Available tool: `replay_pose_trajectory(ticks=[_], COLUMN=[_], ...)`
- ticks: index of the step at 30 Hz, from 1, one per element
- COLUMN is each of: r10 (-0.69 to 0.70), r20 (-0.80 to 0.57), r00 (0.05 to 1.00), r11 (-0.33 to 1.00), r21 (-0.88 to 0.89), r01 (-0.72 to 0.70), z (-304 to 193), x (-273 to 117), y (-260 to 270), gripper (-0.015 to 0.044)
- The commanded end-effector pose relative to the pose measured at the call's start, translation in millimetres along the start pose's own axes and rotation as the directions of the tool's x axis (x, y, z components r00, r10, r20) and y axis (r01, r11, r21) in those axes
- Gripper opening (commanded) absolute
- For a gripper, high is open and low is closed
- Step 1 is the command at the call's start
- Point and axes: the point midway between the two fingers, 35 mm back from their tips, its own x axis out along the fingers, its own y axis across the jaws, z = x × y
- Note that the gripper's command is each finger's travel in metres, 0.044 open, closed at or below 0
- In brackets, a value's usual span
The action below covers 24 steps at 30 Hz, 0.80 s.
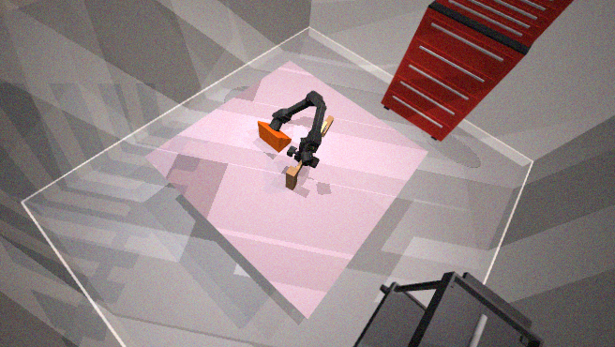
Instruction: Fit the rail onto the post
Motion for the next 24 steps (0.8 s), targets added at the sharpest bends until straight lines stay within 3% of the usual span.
replay_pose_trajectory(ticks=[1, 24], r10=[-0.009, -0.009], r20=[-0.008, -0.008], r00=[1.0, 1.0], r11=[1.0, 1.0], r21=[-0.002, -0.002], r01=[0.008, 0.009], z=[-3.7, -9.0], x=[-3.2, -3.5], y=[-1.0, -1.0], gripper=[0.0, 0.0])
